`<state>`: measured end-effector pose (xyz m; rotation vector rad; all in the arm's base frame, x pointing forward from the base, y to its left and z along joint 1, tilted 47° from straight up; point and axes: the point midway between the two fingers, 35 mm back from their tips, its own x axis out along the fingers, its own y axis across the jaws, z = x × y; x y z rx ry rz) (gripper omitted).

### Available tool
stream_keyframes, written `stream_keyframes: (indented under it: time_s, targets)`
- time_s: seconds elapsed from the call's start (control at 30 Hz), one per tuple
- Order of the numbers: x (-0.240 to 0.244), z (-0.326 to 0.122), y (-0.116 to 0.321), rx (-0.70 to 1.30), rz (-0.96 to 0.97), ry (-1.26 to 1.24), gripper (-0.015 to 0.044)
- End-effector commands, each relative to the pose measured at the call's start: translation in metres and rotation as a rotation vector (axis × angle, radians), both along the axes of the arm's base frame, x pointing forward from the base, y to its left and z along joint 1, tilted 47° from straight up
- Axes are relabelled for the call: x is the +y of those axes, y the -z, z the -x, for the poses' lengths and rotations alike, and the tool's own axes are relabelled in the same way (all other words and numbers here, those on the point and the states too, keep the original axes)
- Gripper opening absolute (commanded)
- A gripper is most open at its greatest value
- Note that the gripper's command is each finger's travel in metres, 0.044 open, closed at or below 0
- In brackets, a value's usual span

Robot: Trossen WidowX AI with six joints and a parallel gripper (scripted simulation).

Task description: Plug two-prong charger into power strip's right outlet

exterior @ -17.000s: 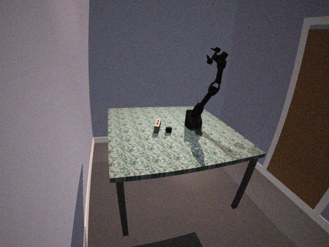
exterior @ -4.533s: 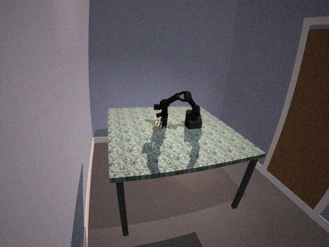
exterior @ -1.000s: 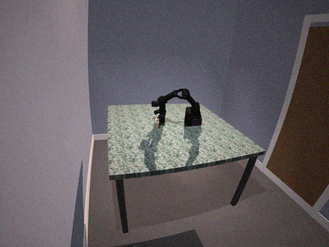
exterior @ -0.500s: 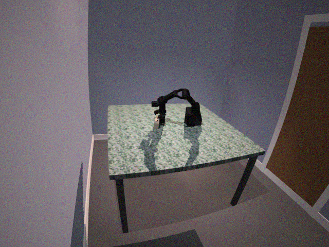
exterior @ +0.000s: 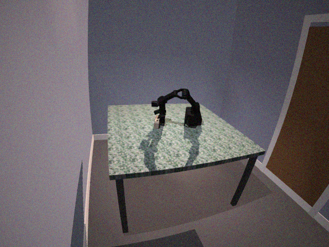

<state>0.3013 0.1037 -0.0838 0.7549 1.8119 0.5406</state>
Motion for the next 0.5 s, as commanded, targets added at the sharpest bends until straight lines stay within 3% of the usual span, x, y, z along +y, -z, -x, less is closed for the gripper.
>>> stream_keyframes:
  time_s: [0.0, 0.1, 0.47]
  targets:
    - [-0.0001, -0.0003, 0.0000, -0.001, 0.000, 0.000, 0.0367]
    - [-0.0001, -0.0003, 0.0000, -0.002, 0.000, 0.000, 0.0440]
    - [0.0001, 0.0025, -0.0008, -0.005, 0.002, 0.001, 0.0440]
